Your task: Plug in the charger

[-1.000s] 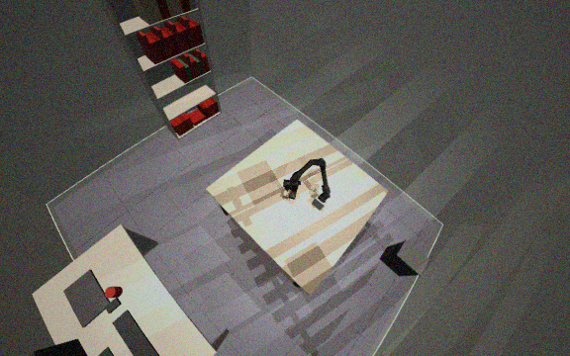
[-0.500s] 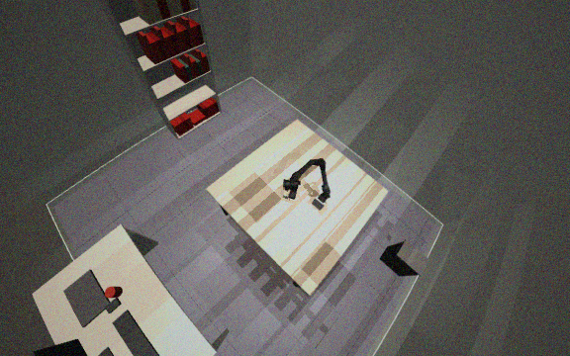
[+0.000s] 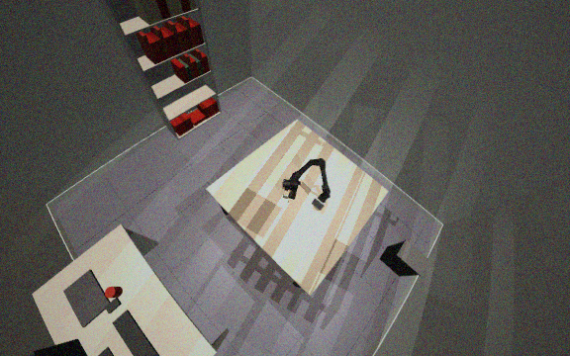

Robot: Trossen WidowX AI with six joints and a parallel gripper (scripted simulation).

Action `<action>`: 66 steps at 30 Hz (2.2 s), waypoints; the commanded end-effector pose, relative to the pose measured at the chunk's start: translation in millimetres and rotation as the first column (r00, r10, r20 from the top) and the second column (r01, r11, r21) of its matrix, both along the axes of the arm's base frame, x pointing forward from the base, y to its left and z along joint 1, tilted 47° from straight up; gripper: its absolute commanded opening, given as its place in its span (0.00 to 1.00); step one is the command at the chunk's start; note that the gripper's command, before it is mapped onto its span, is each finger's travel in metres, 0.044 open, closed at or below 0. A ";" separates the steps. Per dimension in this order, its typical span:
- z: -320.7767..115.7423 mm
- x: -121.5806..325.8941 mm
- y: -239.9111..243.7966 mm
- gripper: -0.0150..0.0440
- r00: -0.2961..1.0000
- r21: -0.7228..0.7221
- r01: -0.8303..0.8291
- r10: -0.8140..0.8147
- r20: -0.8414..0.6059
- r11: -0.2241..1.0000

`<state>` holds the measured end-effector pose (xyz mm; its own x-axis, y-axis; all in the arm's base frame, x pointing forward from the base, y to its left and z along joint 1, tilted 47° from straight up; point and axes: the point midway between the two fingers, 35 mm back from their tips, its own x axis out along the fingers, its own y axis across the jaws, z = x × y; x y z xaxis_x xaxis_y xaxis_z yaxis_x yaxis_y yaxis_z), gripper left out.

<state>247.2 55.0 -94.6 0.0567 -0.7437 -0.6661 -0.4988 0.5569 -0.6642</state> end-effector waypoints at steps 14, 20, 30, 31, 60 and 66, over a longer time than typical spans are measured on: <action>-0.3 4.5 2.6 0.25 1.000 0.002 -0.001 0.001 0.002 1.000; -0.6 5.4 3.0 0.25 1.000 0.002 -0.001 0.001 0.002 1.000; -1.1 6.9 3.8 0.25 1.000 0.002 -0.001 0.001 0.002 1.000; -1.1 7.0 3.9 0.25 1.000 0.002 -0.001 0.001 0.002 1.000; -1.5 9.4 5.3 0.25 1.000 0.002 -0.001 0.001 0.002 1.000; -1.8 9.6 5.0 0.25 1.000 0.002 -0.001 0.001 0.002 1.000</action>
<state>254.0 58.4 -96.6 0.0527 -0.7444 -0.6656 -0.4981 0.5581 -0.6636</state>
